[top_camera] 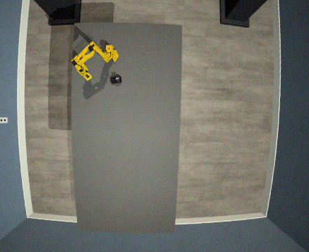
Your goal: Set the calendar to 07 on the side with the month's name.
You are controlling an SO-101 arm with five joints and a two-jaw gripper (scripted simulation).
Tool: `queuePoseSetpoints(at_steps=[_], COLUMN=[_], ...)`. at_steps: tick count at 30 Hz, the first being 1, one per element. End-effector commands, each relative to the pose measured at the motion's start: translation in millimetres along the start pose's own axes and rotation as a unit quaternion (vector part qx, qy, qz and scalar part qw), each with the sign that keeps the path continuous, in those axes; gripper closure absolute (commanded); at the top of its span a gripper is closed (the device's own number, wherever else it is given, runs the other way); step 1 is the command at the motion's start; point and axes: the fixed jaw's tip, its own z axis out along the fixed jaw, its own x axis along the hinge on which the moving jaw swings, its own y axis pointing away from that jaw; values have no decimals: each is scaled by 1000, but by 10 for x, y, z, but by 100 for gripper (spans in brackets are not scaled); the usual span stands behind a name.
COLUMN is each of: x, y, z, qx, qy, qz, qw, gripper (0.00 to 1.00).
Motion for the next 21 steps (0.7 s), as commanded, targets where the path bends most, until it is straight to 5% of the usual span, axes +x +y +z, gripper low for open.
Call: queuePoseSetpoints(at_steps=[1,21], x=[14,14], y=[-30,-31], z=[-23,59], qx=[14,14], qy=[0,0], qz=[0,0], qw=[1000,1000], gripper=[100,100])
